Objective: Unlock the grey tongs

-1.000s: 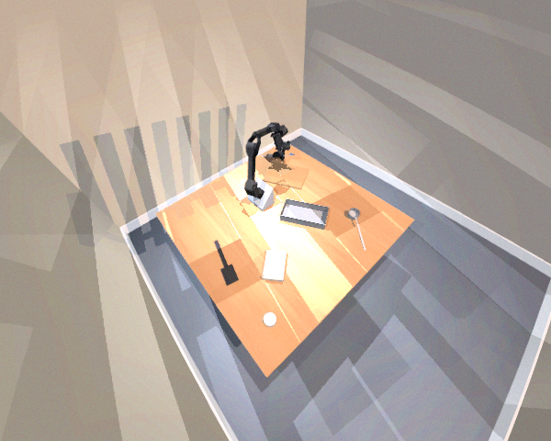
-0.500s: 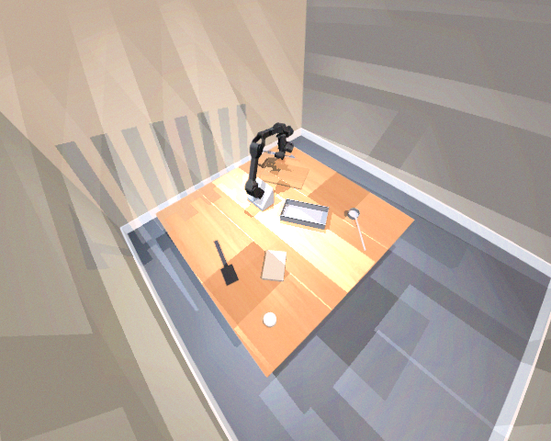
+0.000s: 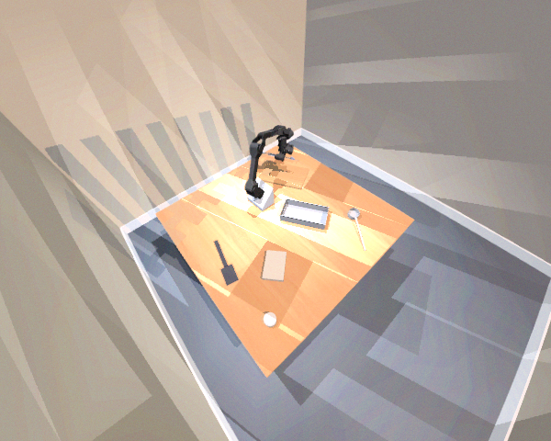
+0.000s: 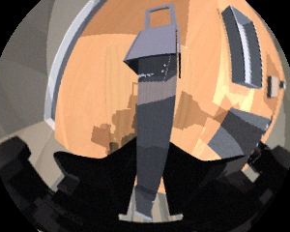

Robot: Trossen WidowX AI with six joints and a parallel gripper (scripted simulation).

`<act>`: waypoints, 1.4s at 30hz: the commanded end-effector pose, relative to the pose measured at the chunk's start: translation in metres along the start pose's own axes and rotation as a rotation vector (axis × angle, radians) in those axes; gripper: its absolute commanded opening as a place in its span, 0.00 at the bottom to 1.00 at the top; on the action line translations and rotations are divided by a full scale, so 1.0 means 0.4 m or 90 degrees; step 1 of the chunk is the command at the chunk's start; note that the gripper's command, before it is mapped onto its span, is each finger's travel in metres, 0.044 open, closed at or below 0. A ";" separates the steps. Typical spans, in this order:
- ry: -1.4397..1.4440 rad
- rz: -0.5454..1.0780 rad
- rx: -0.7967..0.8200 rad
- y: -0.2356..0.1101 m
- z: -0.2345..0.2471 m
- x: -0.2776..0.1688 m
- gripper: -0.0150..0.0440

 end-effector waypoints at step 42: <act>0.001 0.004 0.000 0.185 0.001 -0.004 0.00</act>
Point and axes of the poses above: the point midway between the two fingers, 35 mm back from their tips, its own y axis out along the fingers, its own z axis across the jaws, x = y × z, the point moved 1 cm from there along -y, back along the fingers, and after that the axes turned 14 degrees about y, right-handed, at the moved point
